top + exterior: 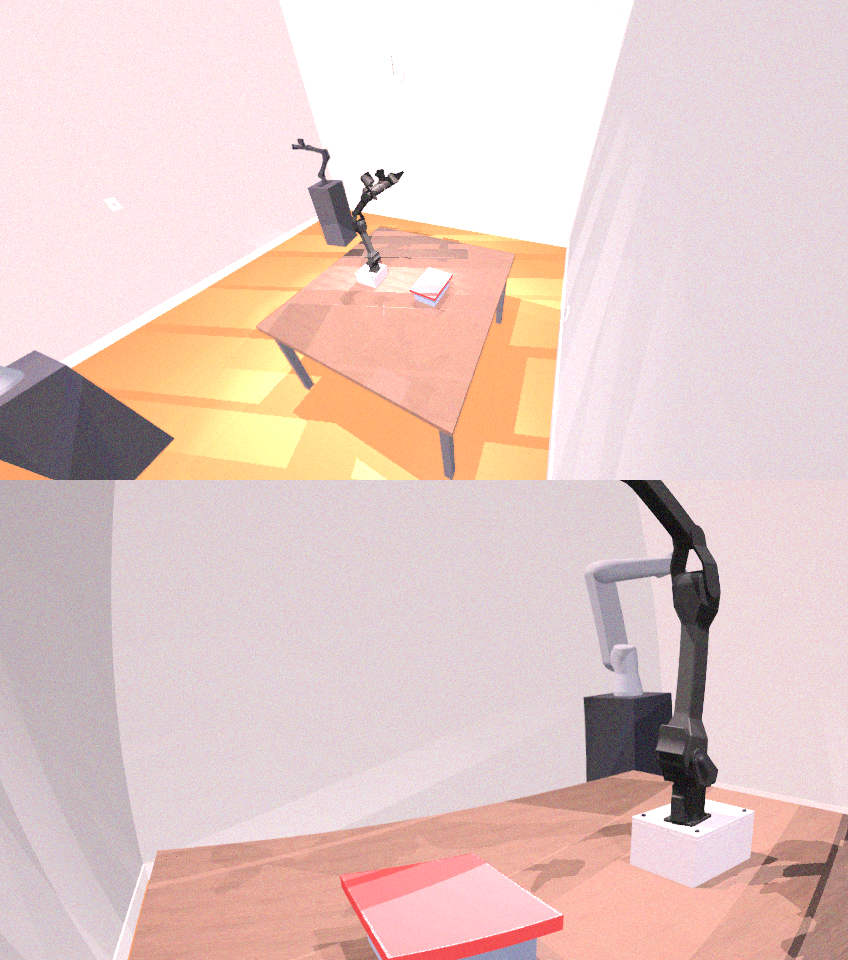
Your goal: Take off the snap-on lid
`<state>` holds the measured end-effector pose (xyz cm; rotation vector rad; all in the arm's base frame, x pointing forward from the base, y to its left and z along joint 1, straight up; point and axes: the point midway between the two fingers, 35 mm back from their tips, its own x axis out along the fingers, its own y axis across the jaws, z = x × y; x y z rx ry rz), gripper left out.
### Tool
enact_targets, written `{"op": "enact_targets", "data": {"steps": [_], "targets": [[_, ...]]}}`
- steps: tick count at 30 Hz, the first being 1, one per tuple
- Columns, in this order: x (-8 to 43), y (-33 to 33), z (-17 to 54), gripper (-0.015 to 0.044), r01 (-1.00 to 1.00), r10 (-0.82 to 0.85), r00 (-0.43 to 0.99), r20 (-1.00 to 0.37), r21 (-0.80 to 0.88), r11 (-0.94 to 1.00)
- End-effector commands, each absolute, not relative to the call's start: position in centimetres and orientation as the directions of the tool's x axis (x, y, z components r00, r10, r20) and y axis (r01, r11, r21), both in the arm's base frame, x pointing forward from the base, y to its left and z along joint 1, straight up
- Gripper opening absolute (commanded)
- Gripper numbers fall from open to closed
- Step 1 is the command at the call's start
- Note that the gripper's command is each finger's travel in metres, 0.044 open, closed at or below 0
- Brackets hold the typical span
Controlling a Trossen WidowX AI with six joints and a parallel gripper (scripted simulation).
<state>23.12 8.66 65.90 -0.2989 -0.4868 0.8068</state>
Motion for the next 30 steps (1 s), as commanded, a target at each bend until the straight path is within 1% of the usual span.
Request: {"op": "enact_targets", "data": {"steps": [1, 3, 6, 7, 10, 11, 13, 17, 20, 23, 26, 30], "targets": [[23.3, 8.6, 65.8, 0.0374, -0.618, 0.745, 0.595, 0.300, -0.421, 0.663], [24.5, 8.2, 64.8, 0.0321, -0.643, 0.719, 0.628, 0.298, -0.323, 0.695], [27.3, 7.3, 62.2, 0.0243, -0.662, 0.656, 0.702, 0.278, -0.087, 0.745], [28.2, 7.0, 61.2, 0.0235, -0.656, 0.634, 0.726, 0.266, -0.008, 0.754], [30.5, 6.2, 57.8, 0.0235, -0.607, 0.567, 0.794, 0.220, 0.222, 0.763], [30.6, 6.2, 57.6, 0.0235, -0.603, 0.563, 0.797, 0.216, 0.235, 0.763], [31.6, 5.8, 56.0, 0.0235, -0.564, 0.532, 0.825, 0.190, 0.330, 0.757], [33.9, 4.8, 50.3, 0.0235, -0.398, 0.435, 0.896, 0.086, 0.589, 0.704], [35.0, 4.1, 45.7, 0.0235, -0.239, 0.359, 0.933, -0.007, 0.735, 0.634], [35.4, 3.8, 43.3, 0.0235, -0.153, 0.323, 0.945, -0.057, 0.793, 0.589], [35.7, 3.1, 38.2, 0.0235, 0.026, 0.246, 0.955, -0.164, 0.876, 0.482], [35.3, 2.2, 31.6, 0.0235, 0.242, 0.146, 0.942, -0.302, 0.914, 0.327]]}}
